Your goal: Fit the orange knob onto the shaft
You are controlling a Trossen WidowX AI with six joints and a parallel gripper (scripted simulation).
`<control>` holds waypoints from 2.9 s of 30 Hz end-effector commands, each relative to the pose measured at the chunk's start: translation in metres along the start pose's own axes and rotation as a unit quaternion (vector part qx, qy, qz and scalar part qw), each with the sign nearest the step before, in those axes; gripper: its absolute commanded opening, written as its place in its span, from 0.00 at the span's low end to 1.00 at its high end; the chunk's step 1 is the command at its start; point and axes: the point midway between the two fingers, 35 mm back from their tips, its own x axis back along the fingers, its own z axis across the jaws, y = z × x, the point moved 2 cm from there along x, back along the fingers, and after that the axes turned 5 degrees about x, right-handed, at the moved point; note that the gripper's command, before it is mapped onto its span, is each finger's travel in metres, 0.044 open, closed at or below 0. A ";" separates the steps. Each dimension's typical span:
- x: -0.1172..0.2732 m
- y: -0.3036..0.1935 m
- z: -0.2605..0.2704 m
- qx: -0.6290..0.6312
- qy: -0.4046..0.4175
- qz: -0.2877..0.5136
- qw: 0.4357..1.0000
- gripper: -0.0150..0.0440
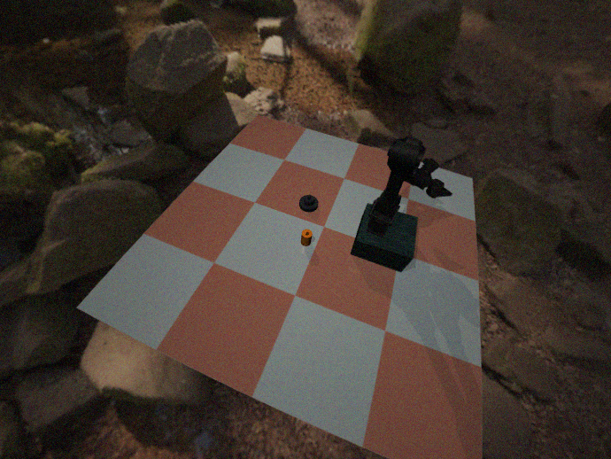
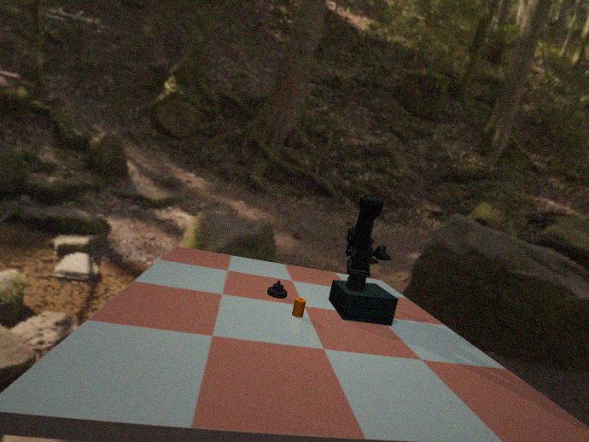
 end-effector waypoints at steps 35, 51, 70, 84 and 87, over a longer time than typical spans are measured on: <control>0.433 -0.179 -0.032 0.605 0.673 -0.119 0.408 1.00; 0.423 -0.232 -0.153 0.731 0.627 -0.145 0.228 1.00; 0.414 -0.277 -0.127 0.731 0.627 -0.145 0.228 1.00; 0.412 -0.297 -0.116 0.731 0.627 -0.145 0.228 1.00; 0.411 -0.302 -0.114 0.731 0.627 -0.145 0.228 1.00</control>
